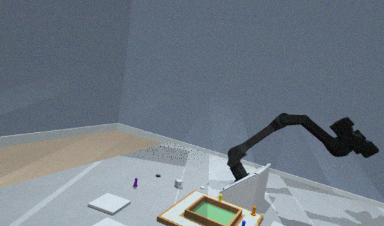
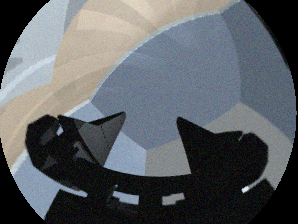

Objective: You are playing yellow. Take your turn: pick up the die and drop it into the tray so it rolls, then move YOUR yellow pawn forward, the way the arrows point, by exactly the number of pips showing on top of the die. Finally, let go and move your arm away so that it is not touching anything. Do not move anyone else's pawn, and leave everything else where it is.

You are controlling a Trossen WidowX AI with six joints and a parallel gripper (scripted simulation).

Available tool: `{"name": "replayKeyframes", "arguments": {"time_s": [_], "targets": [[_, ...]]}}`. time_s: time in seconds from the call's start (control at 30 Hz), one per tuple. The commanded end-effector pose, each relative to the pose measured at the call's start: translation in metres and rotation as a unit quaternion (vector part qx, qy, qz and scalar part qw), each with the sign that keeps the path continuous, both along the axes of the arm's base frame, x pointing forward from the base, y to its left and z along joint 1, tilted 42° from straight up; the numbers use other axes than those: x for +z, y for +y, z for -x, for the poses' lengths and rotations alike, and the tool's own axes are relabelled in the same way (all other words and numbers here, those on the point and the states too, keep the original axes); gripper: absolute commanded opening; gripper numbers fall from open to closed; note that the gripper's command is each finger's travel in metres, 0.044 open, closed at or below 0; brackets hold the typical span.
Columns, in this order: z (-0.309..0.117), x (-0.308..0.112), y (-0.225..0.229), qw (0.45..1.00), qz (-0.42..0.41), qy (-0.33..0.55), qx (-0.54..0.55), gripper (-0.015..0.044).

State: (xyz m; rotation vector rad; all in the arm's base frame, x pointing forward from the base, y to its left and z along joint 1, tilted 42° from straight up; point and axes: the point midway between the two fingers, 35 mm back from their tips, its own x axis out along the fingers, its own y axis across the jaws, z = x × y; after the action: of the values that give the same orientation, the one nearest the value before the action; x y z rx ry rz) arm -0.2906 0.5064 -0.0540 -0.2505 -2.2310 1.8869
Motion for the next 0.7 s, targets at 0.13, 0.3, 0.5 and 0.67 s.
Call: {"name": "replayKeyframes", "arguments": {"time_s": [0.13,0.3,0.5,0.67], "targets": [[-0.039,0.003,0.028,0.995,0.077,0.003,-0.067,0.0275],[-0.1,0.022,0.064,0.979,0.133,0.017,-0.153,0.0275],[-0.188,0.047,0.096,0.941,0.205,0.045,-0.266,0.0275],[-0.264,0.065,0.108,0.896,0.258,0.074,-0.355,0.0275]]}}
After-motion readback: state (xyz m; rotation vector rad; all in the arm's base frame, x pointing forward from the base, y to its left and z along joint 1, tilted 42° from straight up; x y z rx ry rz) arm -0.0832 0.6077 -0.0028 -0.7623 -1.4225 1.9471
